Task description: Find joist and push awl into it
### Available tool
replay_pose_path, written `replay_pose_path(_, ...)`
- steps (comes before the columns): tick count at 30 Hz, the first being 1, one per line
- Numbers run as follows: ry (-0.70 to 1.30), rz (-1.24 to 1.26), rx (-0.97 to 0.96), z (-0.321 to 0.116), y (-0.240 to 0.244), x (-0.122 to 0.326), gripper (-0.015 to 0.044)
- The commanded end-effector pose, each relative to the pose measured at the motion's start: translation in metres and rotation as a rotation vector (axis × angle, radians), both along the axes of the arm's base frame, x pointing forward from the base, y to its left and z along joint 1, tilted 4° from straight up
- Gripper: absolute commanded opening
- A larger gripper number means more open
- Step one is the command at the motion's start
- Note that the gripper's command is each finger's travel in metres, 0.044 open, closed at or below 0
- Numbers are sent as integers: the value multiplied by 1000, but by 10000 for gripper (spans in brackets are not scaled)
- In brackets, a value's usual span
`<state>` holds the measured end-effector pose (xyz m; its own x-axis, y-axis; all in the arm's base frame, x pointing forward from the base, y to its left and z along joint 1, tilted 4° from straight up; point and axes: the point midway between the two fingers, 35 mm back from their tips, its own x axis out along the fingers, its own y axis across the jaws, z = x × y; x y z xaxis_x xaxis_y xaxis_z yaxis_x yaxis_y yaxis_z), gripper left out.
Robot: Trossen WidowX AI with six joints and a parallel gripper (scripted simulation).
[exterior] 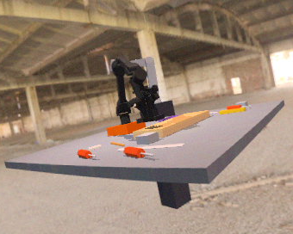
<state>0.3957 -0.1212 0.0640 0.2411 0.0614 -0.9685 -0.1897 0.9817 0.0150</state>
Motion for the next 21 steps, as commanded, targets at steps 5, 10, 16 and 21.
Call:
replay_pose_path(5,-6,7,0,-12,1,0,0)
replay_pose_path(10,-6,8,0,-15,1,0,0)
replay_pose_path(16,-6,8,0,-25,1,-1,0)
replay_pose_path(21,-5,8,0,-33,1,-1,0)
